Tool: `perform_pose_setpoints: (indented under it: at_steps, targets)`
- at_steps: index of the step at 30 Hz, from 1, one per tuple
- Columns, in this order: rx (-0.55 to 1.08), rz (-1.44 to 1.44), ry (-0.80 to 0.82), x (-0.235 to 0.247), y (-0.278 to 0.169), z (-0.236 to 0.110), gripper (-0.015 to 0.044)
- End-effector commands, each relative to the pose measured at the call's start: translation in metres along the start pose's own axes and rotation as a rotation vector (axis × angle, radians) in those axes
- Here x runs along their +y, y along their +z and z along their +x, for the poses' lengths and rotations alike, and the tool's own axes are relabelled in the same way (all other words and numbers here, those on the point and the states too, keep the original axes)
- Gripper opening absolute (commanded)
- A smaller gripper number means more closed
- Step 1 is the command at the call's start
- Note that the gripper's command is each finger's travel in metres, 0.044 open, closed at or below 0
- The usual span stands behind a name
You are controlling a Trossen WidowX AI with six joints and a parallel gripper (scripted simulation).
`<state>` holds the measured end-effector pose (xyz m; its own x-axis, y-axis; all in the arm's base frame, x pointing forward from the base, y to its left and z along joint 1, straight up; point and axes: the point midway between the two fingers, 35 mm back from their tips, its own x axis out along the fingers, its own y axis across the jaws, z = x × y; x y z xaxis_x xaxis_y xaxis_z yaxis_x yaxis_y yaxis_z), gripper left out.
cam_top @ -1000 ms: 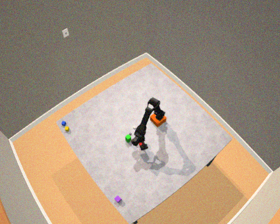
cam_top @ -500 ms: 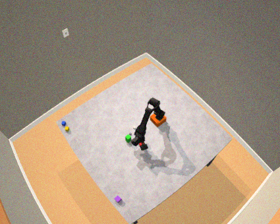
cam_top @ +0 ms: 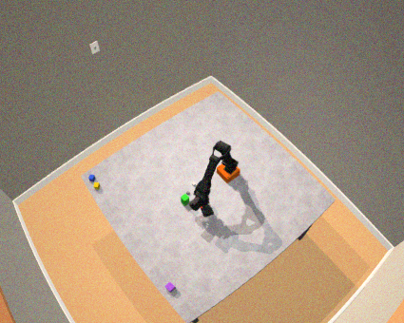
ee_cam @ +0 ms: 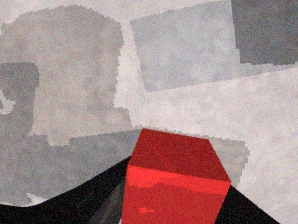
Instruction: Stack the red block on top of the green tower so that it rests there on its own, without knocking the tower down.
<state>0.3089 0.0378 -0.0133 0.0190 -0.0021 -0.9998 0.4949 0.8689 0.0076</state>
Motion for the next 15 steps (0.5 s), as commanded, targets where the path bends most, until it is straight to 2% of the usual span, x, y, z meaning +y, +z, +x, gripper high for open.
perform_pose_setpoints:
  at_steps: [1, 4, 15]
  targets:
    - [0.003, 0.004, 0.004, 0.0, 0.0, -0.003, 0.0078]
    - [0.003, 0.004, 0.004, 0.0, 0.0, -0.015, 0.0]
    - [0.002, 0.004, 0.004, 0.0, 0.001, -0.073, 0.0]
